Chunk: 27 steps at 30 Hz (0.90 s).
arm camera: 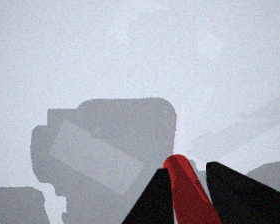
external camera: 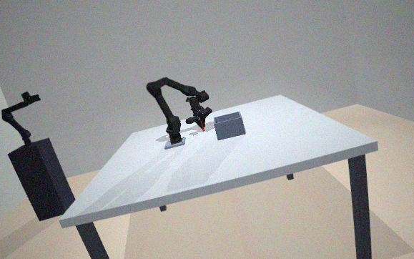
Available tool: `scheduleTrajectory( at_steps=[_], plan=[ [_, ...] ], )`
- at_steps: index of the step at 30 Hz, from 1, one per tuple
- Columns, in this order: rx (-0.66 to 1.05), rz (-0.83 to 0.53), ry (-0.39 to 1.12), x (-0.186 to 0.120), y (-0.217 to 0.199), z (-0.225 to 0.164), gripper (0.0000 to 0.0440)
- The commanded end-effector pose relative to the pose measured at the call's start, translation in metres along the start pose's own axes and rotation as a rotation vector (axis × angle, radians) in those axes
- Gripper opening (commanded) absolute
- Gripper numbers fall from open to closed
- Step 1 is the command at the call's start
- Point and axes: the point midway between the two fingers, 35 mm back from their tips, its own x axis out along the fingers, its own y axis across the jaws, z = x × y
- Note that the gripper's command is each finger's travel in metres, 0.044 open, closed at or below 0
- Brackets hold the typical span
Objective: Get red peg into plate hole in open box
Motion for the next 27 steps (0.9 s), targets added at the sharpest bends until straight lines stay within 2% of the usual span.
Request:
scheduleTrajectory(
  at_steps=[1, 14, 27],
  plan=[
    [-0.021, 0.023, -0.025, -0.008, 0.004, 0.005, 0.0000],
    [-0.123, 0.072, -0.158, -0.059, 0.011, 0.039, 0.0000],
    [-0.108, 0.087, -0.268, -0.100, 0.019, 0.091, 0.0000]
  ],
)
